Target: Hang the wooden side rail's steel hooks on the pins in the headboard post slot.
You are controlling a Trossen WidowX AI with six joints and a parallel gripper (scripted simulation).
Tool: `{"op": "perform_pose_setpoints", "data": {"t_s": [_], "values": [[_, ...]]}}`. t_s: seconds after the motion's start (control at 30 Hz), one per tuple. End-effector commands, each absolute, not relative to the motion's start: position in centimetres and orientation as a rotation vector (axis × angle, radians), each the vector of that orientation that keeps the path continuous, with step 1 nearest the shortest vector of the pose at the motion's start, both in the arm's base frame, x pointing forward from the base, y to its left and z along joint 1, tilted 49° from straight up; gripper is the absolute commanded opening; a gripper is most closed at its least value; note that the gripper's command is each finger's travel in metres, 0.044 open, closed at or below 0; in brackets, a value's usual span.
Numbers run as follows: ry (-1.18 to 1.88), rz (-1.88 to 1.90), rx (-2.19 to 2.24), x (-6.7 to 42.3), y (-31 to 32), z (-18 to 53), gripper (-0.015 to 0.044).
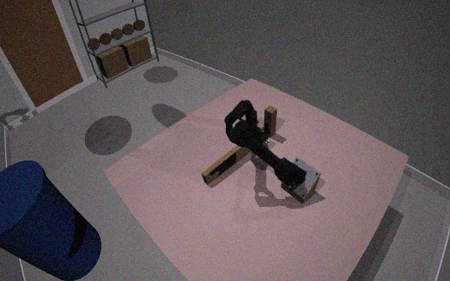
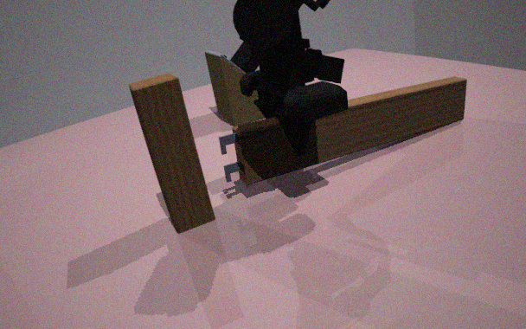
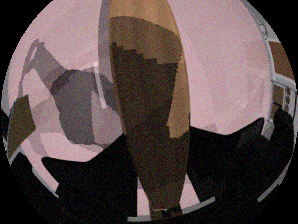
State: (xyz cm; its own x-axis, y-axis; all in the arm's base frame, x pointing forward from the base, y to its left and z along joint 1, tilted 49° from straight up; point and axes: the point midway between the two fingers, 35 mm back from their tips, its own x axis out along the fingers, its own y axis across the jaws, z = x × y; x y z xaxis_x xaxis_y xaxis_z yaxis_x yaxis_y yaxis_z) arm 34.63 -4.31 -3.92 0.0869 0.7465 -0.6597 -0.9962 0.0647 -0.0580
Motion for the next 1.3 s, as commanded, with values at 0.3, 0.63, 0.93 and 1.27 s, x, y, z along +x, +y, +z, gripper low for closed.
{"op": "perform_pose_setpoints", "data": {"t_s": [0.3,0.63,0.93,1.27], "values": [[0.535,1.406,-0.587,34.67,-4.73,-4.03,0.0],[0.535,1.406,-0.587,34.75,-4.81,-4.06,0.0],[0.536,1.406,-0.587,34.67,-4.95,-4.08,0.0],[0.536,1.406,-0.587,34.67,-4.96,-4.22,0.0]]}}
